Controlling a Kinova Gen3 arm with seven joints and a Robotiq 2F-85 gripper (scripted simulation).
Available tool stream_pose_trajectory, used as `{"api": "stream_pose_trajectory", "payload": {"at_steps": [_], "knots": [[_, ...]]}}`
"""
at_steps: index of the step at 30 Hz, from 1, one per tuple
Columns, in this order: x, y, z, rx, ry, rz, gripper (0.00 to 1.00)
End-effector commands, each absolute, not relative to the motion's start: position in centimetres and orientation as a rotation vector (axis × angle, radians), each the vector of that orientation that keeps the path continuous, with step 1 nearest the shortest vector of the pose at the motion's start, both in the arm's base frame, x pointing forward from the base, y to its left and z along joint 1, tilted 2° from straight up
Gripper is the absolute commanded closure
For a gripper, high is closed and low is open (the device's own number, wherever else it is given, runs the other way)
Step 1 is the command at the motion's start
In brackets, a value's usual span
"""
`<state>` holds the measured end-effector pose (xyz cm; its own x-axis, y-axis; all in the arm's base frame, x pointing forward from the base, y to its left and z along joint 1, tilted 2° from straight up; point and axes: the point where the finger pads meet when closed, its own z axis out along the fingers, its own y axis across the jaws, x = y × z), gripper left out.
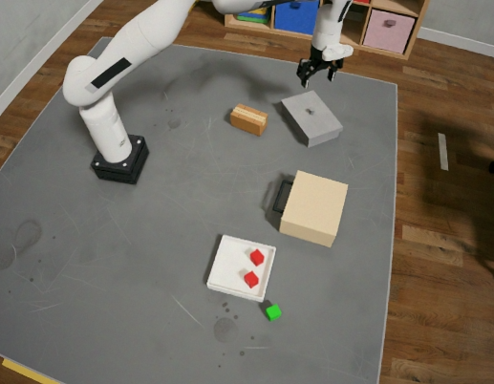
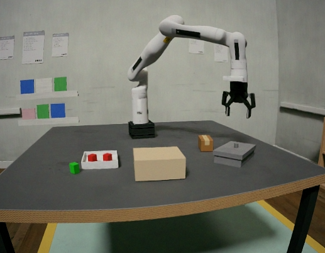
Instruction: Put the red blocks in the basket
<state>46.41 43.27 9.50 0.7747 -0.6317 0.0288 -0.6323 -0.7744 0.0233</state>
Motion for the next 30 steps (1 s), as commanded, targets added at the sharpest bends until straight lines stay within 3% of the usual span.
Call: {"api": "stream_pose_trajectory", "payload": {"at_steps": [1,30], "knots": [[46.4,43.3,9.7,2.931,-1.045,0.032,0.0],[44.4,43.4,9.6,2.819,-1.313,0.043,0.0]]}}
